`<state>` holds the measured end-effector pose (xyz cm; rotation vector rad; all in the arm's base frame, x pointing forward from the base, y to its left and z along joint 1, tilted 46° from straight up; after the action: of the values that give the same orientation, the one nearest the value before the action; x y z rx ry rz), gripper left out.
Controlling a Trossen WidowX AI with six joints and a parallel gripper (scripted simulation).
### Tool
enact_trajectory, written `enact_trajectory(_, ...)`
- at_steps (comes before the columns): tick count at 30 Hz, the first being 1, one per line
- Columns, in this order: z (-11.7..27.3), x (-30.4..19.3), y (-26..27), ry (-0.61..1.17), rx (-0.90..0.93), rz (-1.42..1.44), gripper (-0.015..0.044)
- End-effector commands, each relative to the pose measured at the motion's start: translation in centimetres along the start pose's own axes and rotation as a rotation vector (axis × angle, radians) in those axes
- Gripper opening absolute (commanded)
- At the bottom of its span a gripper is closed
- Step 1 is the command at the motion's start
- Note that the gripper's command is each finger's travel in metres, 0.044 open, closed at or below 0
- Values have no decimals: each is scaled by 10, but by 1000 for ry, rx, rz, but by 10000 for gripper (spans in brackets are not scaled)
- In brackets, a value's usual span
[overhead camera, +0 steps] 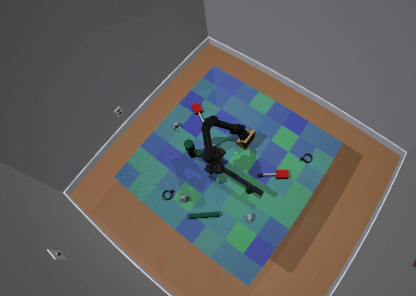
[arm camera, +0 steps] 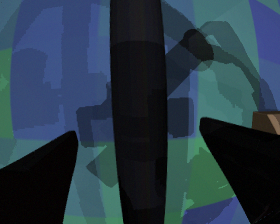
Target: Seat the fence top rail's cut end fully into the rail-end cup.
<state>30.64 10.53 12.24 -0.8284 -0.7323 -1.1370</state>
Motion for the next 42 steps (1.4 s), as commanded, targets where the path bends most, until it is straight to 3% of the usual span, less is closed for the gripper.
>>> enact_trajectory(1,16,-9,-1,12,26,11,440)
enact_trajectory(6,23,-11,-3,14,48,17,440)
enact_trajectory(12,60,-9,-14,61,153,24,440)
enact_trajectory(42,60,-9,-14,61,153,24,440)
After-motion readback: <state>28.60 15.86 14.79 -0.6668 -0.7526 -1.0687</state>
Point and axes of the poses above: the point midway between the two fingers, 35 mm back from their tips, its own z axis back along the fingers, its own y axis across the jaws, x = y × z, the point moved 6 cm from there along z, back along the fingers, and after that the axes turned 9 degrees about z, right-handed, at the moved point
